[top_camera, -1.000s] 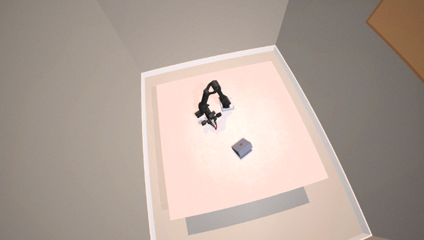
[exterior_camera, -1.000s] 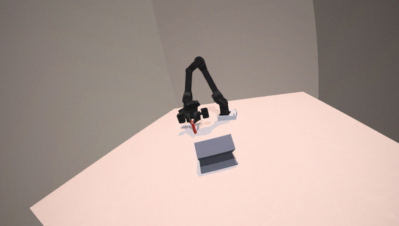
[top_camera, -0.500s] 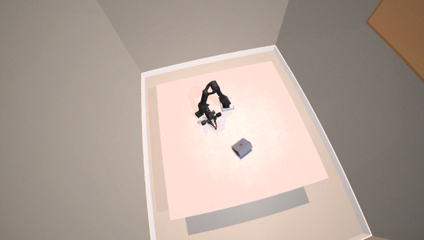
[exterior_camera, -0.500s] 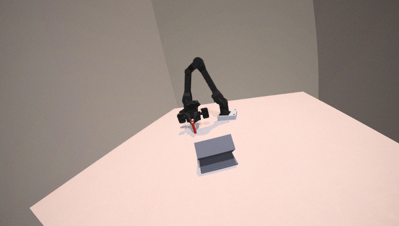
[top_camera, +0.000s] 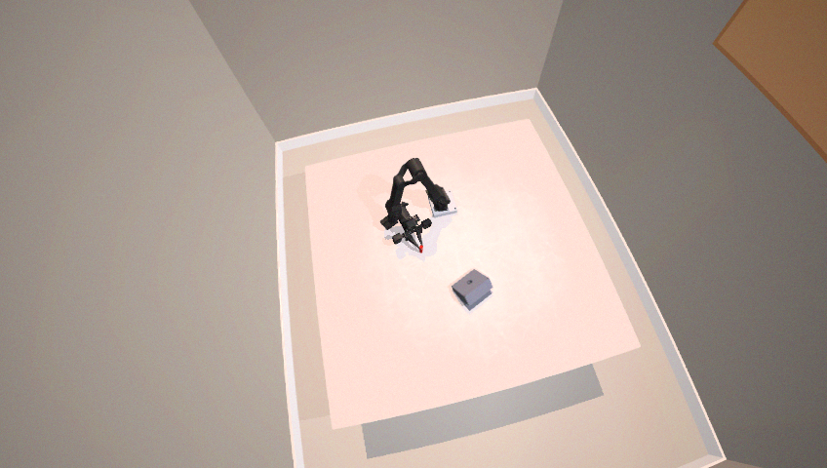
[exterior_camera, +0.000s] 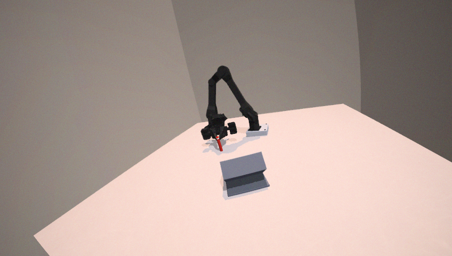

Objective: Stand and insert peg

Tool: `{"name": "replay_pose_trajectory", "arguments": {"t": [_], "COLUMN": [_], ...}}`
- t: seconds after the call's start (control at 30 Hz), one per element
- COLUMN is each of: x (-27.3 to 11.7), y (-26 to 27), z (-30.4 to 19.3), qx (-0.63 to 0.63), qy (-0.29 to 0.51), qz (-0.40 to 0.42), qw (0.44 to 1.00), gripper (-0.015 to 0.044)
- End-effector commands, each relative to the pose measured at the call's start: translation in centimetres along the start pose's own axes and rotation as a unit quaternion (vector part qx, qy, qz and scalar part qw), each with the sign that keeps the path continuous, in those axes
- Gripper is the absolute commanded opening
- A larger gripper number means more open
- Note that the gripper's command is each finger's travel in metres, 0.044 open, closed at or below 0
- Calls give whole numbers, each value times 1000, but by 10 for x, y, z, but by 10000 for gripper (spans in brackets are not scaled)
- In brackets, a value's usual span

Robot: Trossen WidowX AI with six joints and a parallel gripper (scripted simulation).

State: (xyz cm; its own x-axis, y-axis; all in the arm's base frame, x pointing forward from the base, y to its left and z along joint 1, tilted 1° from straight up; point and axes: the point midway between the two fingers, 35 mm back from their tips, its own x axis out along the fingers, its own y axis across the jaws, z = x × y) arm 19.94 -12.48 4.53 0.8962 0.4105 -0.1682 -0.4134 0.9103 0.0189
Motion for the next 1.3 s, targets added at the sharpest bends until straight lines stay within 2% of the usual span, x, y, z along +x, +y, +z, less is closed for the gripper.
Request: {"name": "replay_pose_trajectory", "arguments": {"t": [0.0,1.27], "x": [-1,-7], "y": [0,1], "z": [-2,-5], "qx": [0,7], "qy": [0,-20], "qz": [0,-13], "qw": [1000,1000], "gripper": [50,50]}}
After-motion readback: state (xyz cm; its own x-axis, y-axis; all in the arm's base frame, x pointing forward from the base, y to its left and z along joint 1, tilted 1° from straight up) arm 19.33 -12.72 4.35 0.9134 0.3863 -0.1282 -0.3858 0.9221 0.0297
